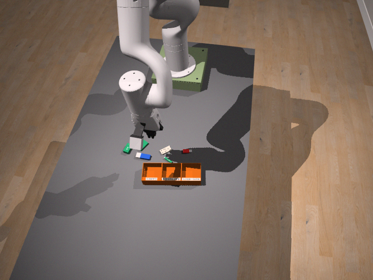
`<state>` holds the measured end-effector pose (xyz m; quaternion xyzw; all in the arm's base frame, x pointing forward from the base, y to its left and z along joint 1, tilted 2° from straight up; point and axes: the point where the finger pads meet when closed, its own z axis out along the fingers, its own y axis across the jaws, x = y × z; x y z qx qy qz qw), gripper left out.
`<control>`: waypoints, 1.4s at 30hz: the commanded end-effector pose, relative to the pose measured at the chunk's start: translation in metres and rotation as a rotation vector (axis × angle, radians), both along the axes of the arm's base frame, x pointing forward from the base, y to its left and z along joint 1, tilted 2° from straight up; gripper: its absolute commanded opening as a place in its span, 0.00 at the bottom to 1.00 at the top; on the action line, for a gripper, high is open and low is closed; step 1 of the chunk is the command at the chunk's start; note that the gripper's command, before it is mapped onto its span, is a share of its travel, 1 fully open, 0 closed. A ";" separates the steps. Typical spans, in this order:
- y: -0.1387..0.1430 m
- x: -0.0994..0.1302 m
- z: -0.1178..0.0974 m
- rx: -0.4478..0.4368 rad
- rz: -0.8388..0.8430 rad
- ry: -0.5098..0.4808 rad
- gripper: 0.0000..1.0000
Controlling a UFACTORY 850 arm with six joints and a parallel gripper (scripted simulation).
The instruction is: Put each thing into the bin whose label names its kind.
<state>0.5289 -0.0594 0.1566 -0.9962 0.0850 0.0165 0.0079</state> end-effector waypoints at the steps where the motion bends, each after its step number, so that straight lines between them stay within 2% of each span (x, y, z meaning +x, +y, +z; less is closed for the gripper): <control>1: -0.001 -0.022 0.003 -0.052 0.041 -0.048 0.07; 3: -0.001 -0.022 0.003 -0.052 0.041 -0.048 0.07; 5: 0.000 -0.035 0.003 -0.052 0.041 -0.048 0.07; 17: 0.000 -0.035 0.003 -0.052 0.041 -0.048 0.07; 20: -0.001 -0.029 -0.003 -0.052 0.091 -0.048 0.07; 23: -0.002 -0.012 -0.021 -0.050 0.233 -0.046 0.07; 35: -0.010 0.058 -0.092 -0.050 0.233 -0.046 0.07; 37: -0.010 0.058 -0.092 -0.050 0.233 -0.046 0.07; 42: -0.013 0.084 -0.119 -0.050 0.233 -0.047 0.07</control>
